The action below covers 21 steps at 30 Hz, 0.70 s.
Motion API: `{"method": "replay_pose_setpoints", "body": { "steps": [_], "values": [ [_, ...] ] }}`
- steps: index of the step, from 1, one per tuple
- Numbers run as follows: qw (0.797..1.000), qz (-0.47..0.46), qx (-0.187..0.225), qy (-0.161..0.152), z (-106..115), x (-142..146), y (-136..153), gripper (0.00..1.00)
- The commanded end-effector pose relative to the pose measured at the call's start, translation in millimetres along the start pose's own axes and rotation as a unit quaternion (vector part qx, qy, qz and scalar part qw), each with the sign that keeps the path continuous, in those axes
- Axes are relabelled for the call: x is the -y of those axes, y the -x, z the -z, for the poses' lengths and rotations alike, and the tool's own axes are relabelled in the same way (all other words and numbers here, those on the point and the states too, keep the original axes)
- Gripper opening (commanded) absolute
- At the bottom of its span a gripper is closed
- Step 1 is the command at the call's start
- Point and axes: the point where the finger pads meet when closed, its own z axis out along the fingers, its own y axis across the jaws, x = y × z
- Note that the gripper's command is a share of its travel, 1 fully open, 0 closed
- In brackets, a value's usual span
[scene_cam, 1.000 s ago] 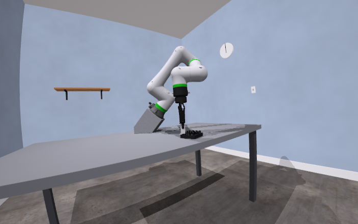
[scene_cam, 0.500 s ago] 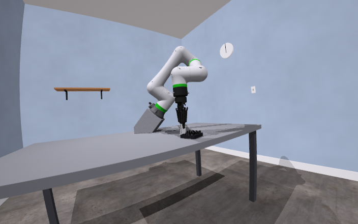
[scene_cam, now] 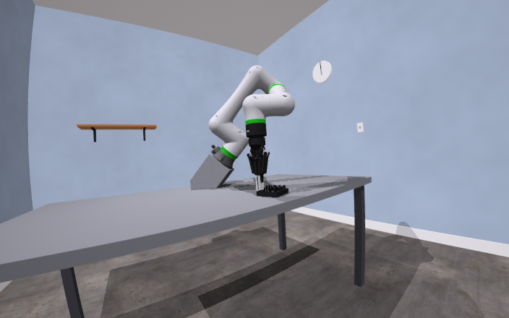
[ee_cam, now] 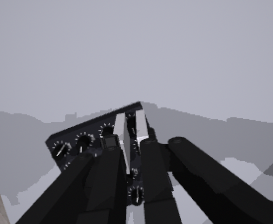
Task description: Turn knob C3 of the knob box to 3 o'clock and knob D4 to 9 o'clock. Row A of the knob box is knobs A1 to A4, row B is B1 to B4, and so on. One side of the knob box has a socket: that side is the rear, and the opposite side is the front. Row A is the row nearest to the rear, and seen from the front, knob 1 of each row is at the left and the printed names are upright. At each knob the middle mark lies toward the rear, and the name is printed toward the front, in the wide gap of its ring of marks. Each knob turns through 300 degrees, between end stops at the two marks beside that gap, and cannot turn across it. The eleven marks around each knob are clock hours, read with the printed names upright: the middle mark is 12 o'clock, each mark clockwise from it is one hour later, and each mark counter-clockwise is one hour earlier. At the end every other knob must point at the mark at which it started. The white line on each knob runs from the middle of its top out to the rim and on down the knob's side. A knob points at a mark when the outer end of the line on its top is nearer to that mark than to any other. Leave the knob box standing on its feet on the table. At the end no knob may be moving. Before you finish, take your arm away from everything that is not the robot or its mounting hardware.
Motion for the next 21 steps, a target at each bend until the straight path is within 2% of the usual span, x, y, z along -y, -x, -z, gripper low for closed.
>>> {"method": "replay_pose_setpoints", "body": {
  "steps": [1, 21],
  "values": [
    [1.0, 0.026, 0.001, -0.001, 0.1, 0.0, -0.1, 0.05],
    [0.997, 0.072, 0.001, -0.001, 0.1, 0.0, -0.1, 0.05]
  ]
}}
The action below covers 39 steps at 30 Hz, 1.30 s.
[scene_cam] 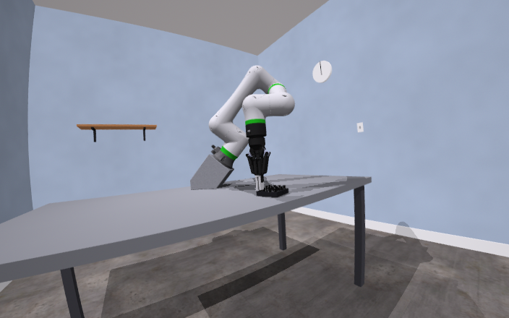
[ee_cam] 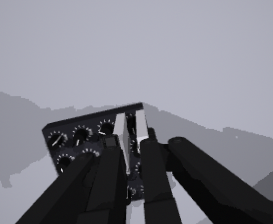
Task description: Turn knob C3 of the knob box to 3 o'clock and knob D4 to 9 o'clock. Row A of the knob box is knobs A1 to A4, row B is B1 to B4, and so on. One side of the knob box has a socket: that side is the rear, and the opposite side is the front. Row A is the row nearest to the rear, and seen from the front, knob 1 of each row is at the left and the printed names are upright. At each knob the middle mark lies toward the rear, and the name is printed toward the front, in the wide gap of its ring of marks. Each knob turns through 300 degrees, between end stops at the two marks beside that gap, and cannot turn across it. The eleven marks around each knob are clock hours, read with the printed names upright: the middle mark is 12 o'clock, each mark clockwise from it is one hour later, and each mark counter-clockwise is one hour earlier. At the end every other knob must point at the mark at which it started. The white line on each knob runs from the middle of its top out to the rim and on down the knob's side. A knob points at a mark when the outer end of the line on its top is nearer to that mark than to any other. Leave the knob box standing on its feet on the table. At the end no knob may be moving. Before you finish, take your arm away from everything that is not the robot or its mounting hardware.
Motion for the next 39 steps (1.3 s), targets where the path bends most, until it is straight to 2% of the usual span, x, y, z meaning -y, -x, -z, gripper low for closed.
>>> {"method": "replay_pose_setpoints", "body": {
  "steps": [1, 14, 15, 39],
  "values": [
    [1.0, 0.0, 0.0, 0.0, 0.1, 0.1, -0.1, 0.05],
    [1.0, 0.001, 0.0, 0.0, 0.1, 0.1, -0.1, 0.05],
    [1.0, 0.001, 0.0, 0.0, 0.1, 0.1, -0.1, 0.12],
    [1.0, 0.001, 0.0, 0.0, 0.8, 0.1, -0.1, 0.12]
  ]
}}
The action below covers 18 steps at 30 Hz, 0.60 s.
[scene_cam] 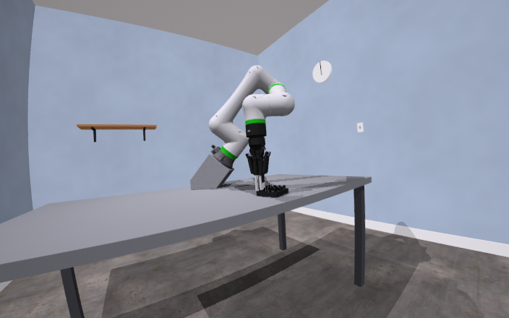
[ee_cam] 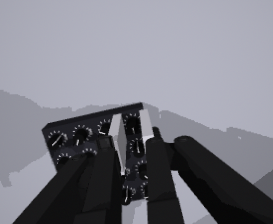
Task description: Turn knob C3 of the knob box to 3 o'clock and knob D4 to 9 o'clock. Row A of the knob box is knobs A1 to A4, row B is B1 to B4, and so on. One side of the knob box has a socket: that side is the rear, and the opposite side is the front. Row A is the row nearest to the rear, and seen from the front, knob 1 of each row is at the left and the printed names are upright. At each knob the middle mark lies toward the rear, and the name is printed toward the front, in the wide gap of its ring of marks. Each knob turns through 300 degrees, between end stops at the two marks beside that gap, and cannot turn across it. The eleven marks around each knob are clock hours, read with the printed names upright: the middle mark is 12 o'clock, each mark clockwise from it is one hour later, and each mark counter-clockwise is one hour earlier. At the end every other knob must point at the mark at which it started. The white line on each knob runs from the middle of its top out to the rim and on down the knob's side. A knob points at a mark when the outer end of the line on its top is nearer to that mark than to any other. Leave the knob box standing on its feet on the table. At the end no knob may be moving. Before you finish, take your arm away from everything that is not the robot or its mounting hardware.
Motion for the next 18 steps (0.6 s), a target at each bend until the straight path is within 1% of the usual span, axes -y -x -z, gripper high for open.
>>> {"method": "replay_pose_setpoints", "body": {
  "steps": [1, 5, 11, 13, 18],
  "values": [
    [1.0, 0.0, 0.0, 0.0, 1.4, 0.1, -0.2, 0.12],
    [1.0, 0.0, 0.0, 0.0, 8.1, 0.1, -0.2, 0.12],
    [1.0, 0.0, 0.0, 0.0, 25.0, 0.1, -0.2, 0.12],
    [1.0, 0.0, 0.0, 0.0, 25.0, 0.1, -0.2, 0.12],
    [1.0, 0.0, 0.0, 0.0, 35.6, 0.1, -0.2, 0.12]
  ]
}}
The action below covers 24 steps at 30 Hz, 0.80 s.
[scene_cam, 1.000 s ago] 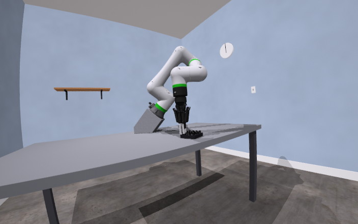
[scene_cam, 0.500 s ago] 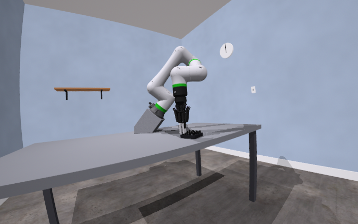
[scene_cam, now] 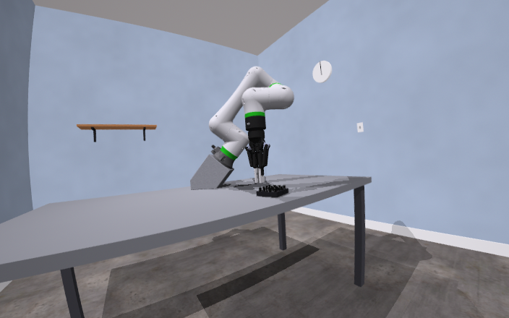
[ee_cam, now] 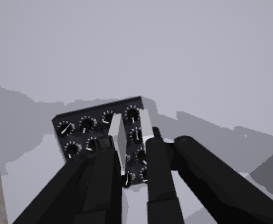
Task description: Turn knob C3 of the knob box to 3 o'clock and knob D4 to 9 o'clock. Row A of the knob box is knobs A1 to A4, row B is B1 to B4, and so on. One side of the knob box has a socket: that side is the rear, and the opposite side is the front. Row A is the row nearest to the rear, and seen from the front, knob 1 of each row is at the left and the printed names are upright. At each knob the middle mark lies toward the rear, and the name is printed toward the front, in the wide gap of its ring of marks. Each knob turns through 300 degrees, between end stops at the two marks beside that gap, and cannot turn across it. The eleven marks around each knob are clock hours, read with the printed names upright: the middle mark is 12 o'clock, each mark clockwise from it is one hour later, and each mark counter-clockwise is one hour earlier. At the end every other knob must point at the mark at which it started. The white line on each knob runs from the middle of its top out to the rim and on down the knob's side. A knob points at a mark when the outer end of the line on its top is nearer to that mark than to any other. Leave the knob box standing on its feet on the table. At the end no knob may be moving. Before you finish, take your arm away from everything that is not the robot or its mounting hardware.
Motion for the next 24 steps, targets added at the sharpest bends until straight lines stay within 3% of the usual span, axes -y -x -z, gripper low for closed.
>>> {"method": "replay_pose_setpoints", "body": {
  "steps": [1, 16, 17, 24],
  "values": [
    [1.0, 0.0, 0.0, 0.0, 5.0, 0.1, -0.2, 0.12],
    [1.0, 0.0, 0.0, 0.0, 6.3, 0.1, -0.2, 0.12],
    [1.0, 0.0, 0.0, 0.0, 6.4, 0.1, -0.2, 1.0],
    [1.0, 0.0, 0.0, 0.0, 18.8, 0.1, -0.2, 1.0]
  ]
}}
